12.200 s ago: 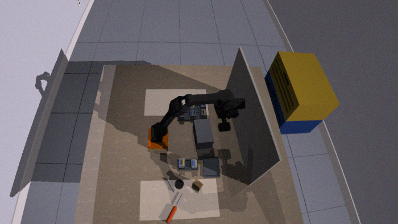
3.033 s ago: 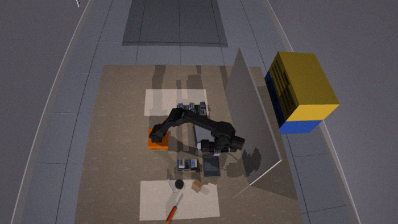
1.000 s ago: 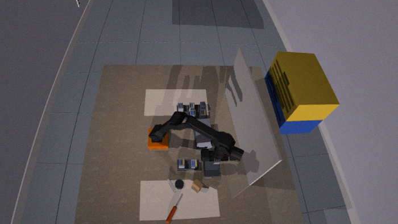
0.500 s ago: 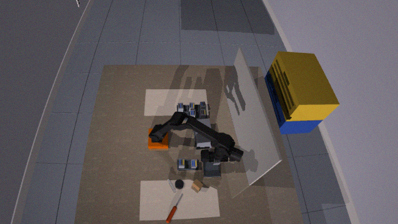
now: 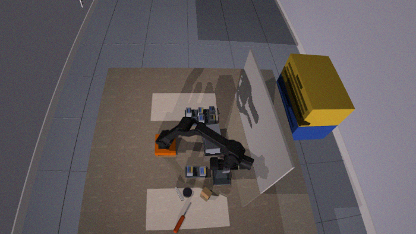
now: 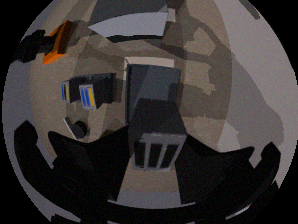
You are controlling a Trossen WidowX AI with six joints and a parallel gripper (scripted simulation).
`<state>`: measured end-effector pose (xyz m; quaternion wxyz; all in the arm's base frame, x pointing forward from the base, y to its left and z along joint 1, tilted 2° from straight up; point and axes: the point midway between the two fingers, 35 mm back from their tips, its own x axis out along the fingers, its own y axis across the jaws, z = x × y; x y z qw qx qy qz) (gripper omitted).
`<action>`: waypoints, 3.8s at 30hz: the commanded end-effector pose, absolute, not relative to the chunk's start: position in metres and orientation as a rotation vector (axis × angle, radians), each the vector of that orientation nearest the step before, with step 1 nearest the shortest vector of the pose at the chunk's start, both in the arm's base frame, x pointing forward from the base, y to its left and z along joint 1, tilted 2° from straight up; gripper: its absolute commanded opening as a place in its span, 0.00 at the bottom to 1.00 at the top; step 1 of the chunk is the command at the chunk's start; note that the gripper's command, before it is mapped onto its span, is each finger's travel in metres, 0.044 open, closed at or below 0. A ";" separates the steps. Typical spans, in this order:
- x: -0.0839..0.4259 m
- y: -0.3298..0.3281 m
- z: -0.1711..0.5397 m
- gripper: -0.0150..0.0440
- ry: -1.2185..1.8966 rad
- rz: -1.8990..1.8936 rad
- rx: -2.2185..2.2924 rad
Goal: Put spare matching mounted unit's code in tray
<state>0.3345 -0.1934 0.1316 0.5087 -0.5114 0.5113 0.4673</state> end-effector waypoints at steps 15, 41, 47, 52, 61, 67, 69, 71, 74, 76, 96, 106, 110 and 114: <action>0.336 -0.194 0.117 0.25 1.225 1.130 -1.233; 0.336 -0.194 0.098 0.25 1.225 1.130 -1.233; 0.336 -0.194 0.094 0.25 1.225 1.130 -1.233; 0.336 -0.194 0.090 0.25 1.225 1.130 -1.233; 0.335 -0.194 0.083 0.25 1.225 1.130 -1.233; 0.335 -0.194 0.079 0.25 1.225 1.130 -1.232; 0.335 -0.194 0.077 0.25 1.225 1.130 -1.232; 0.335 -0.194 0.076 0.25 1.225 1.130 -1.232; 0.335 -0.194 0.074 0.25 1.225 1.130 -1.232; 0.334 -0.194 0.072 0.25 1.225 1.130 -1.232; 0.333 -0.193 0.058 0.25 1.225 1.131 -1.232; 0.332 -0.192 0.051 0.25 1.225 1.131 -1.232; 0.331 -0.192 0.048 0.25 1.225 1.131 -1.232; 0.330 -0.192 0.045 0.25 1.225 1.131 -1.232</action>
